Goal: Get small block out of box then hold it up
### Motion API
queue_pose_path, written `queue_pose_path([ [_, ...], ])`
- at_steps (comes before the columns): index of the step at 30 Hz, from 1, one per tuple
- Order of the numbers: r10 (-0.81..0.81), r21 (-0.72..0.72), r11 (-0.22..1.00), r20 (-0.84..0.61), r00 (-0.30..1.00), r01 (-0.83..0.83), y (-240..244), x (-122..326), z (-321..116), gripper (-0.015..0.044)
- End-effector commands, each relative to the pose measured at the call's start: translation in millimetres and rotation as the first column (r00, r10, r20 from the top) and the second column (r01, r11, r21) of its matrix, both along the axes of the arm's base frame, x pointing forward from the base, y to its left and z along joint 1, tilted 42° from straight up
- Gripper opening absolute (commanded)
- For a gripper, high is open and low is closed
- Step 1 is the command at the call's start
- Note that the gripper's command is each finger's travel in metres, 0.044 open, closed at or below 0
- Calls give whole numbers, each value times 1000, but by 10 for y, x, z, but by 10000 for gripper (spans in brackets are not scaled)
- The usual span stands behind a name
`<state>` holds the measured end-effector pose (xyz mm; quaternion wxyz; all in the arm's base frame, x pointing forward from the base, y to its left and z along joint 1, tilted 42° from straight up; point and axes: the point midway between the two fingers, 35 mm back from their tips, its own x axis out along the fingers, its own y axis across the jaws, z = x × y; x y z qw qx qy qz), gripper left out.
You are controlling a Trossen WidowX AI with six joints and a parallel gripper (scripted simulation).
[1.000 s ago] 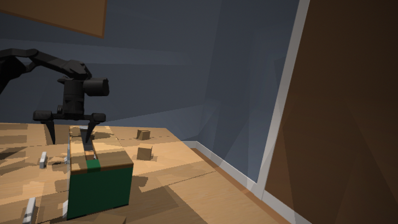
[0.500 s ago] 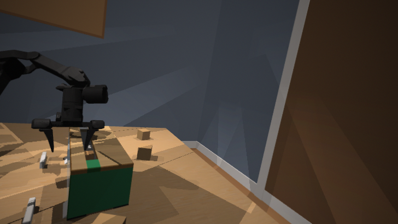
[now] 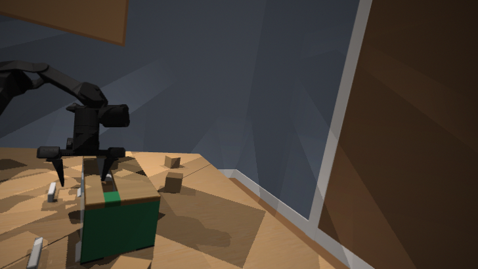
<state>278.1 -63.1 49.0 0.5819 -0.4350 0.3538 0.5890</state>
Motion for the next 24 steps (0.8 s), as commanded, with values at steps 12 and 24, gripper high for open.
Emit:
queue_pose_path([
  [12,1,-1,1000,-6,1000,-1,-239,27,-226,400],
  [24,1,-2,1000,-5,1000,-1,-421,53,-386,400],
])
